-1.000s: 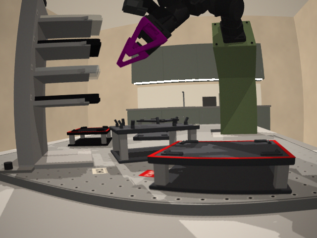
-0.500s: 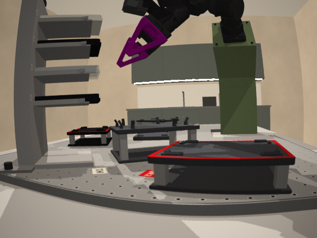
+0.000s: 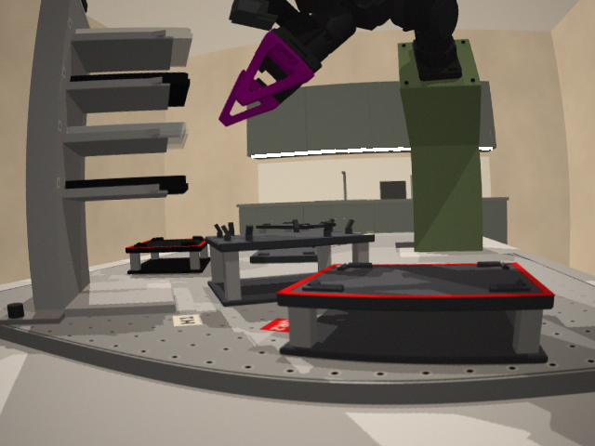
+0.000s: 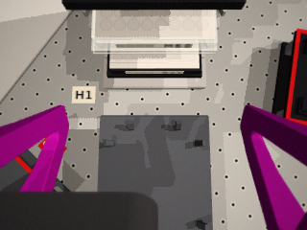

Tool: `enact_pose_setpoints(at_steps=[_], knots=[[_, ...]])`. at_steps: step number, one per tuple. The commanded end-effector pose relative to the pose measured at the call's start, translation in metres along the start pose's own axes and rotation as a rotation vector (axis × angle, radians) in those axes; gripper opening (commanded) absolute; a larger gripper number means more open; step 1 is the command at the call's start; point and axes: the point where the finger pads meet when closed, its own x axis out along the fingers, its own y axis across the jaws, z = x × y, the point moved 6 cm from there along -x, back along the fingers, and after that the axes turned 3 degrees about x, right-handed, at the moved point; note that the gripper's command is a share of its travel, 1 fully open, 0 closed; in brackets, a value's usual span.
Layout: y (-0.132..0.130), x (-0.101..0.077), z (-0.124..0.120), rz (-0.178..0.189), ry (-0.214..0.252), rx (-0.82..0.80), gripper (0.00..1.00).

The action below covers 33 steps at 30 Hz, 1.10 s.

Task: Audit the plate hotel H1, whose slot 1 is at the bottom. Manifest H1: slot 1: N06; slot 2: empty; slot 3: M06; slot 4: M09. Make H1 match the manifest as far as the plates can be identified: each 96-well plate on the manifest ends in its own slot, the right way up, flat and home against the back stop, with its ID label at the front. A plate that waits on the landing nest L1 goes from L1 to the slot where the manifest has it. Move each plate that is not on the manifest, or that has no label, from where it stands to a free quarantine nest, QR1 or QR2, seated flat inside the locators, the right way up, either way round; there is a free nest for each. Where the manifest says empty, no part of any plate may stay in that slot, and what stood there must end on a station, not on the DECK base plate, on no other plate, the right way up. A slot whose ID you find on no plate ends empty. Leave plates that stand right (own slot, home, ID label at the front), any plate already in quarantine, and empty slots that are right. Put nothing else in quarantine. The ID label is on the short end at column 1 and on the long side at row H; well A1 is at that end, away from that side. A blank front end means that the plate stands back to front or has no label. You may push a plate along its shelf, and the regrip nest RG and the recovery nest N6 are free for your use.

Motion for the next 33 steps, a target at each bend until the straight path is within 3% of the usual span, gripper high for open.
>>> enact_pose_setpoints(at_steps=[1, 13, 20, 27, 33], knots=[[0.002, 0.002, 0.006, 0.005, -0.016, -0.002, 1.00], [0.000, 0.003, 0.003, 0.000, -0.015, -0.007, 1.00], [0.007, -0.011, -0.004, 0.026, -0.025, -0.008, 1.00], [0.006, -0.020, -0.013, 0.026, -0.024, -0.009, 1.00], [0.002, -0.012, -0.021, 0.013, -0.010, -0.010, 1.00]])
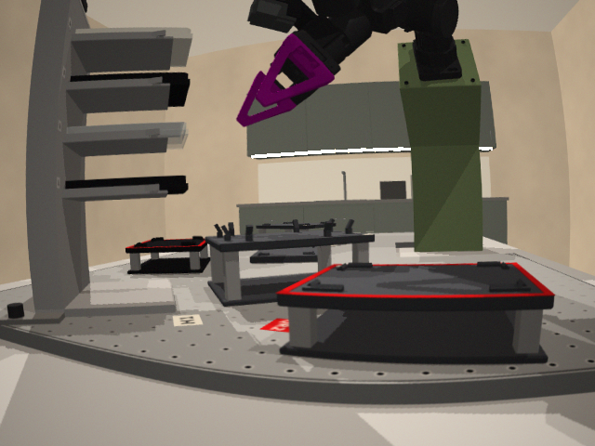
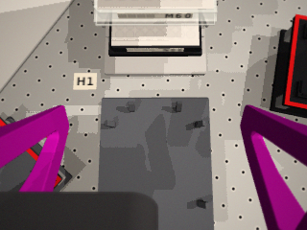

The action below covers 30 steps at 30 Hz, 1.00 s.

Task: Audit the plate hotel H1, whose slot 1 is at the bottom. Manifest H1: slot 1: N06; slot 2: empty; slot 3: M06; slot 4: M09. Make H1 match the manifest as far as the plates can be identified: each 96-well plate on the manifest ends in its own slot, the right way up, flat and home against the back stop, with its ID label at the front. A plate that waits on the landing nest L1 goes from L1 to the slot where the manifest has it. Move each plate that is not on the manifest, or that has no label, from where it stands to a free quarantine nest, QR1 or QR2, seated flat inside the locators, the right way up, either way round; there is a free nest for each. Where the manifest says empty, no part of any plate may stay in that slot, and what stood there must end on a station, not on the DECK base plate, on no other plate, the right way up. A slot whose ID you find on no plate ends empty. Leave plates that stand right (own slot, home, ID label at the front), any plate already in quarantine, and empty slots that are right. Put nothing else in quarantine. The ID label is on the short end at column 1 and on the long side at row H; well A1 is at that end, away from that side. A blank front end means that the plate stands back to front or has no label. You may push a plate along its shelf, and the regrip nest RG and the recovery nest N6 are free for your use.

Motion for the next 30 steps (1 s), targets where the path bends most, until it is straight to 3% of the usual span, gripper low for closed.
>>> enact_pose_setpoints(at_steps=[1, 30], knots=[[0.003, 0.005, -0.005, 0.014, -0.001, -0.011, 1.00], [0.001, 0.032, -0.038, 0.012, 0.000, -0.010, 1.00]])
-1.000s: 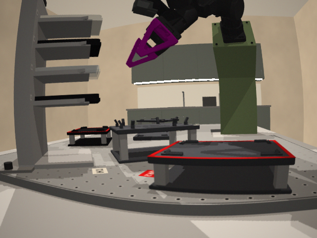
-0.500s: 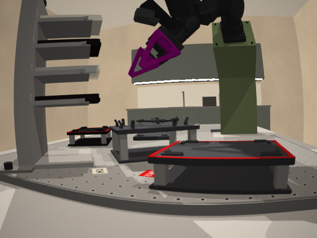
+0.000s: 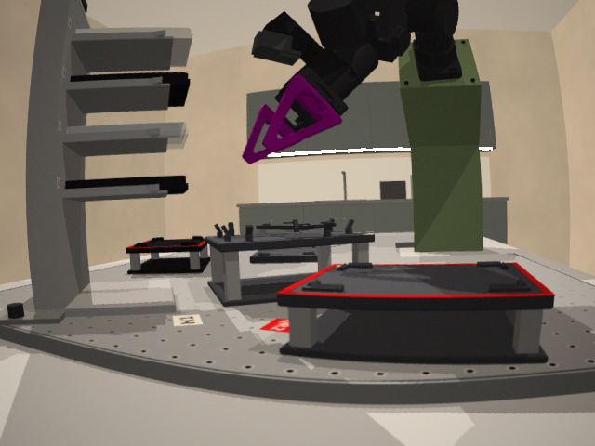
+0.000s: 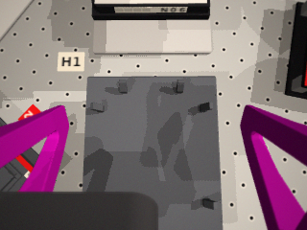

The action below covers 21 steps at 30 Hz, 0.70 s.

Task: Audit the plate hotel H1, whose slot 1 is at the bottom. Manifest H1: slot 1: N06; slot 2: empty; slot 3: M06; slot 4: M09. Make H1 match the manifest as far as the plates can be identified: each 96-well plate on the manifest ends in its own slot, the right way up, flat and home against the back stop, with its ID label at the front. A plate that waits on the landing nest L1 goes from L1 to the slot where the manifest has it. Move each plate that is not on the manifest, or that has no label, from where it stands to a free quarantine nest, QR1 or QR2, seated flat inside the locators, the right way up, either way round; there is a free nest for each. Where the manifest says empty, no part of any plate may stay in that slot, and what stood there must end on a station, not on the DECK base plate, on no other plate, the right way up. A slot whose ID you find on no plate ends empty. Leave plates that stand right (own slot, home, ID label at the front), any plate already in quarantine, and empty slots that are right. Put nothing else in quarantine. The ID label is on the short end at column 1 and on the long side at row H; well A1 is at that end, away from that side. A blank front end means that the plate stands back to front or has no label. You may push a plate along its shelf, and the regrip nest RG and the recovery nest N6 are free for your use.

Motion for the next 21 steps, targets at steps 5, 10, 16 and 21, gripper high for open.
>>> enact_pose_setpoints(at_steps=[5, 10, 16, 21], knots=[[-0.005, 0.011, 0.004, -0.016, -0.004, -0.012, 1.00], [0.002, 0.015, 0.017, 0.003, -0.026, -0.008, 1.00], [0.001, 0.021, 0.022, 0.000, -0.022, -0.008, 1.00], [0.003, 0.026, 0.028, 0.004, -0.027, -0.007, 1.00]])
